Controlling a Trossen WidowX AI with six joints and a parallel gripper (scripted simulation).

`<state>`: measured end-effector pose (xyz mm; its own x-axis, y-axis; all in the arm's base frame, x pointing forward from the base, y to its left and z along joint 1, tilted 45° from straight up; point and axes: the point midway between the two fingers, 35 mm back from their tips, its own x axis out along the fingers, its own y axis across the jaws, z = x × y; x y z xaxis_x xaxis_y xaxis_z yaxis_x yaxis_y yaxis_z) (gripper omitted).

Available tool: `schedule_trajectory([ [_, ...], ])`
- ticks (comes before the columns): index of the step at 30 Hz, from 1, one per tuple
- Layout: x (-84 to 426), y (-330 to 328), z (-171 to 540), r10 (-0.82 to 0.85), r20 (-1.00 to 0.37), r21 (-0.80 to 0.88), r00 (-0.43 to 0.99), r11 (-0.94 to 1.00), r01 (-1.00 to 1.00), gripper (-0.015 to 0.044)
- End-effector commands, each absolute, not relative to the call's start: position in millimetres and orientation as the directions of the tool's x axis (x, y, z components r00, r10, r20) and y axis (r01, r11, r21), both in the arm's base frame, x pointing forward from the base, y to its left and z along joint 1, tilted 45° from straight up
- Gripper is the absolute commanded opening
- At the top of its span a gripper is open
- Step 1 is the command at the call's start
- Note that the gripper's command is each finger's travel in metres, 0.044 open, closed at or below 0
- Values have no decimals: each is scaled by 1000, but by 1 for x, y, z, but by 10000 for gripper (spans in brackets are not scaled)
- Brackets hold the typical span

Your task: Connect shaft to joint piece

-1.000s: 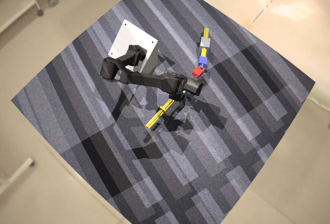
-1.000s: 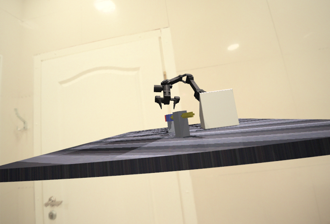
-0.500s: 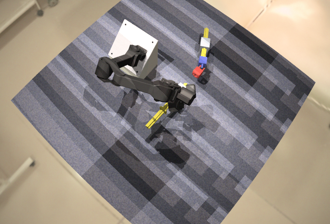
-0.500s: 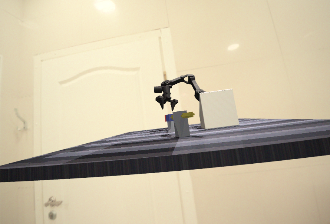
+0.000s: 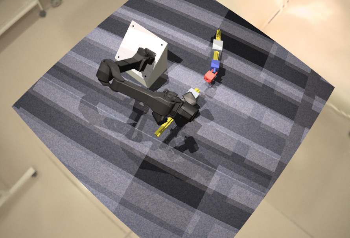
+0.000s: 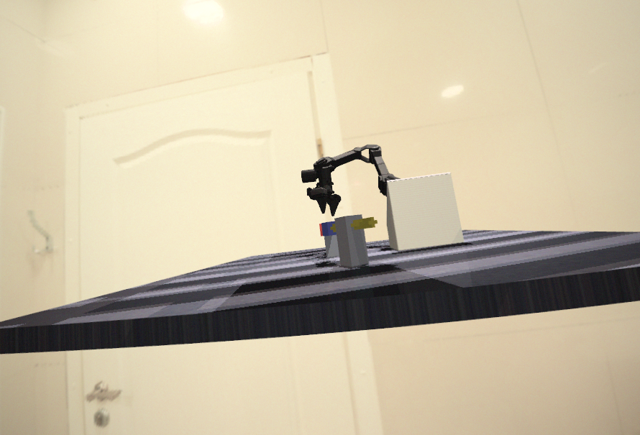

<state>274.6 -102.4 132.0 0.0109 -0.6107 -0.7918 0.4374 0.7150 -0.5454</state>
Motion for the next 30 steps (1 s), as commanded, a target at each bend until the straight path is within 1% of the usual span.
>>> schedule_trajectory([
  [1, 270, -115, 148, -645, -764, -607, 4, 720, 335, 440],
  [8, 258, -135, 173, -699, -715, -696, -26, 708, 121, 440],
  [14, 257, -137, 175, -703, -710, -702, -29, 704, 105, 440],
  [22, 257, -146, 165, -698, -716, -658, -17, 667, 350, 440],
  [30, 257, -154, 156, -697, -717, -563, -1, 579, 590, 440],
])
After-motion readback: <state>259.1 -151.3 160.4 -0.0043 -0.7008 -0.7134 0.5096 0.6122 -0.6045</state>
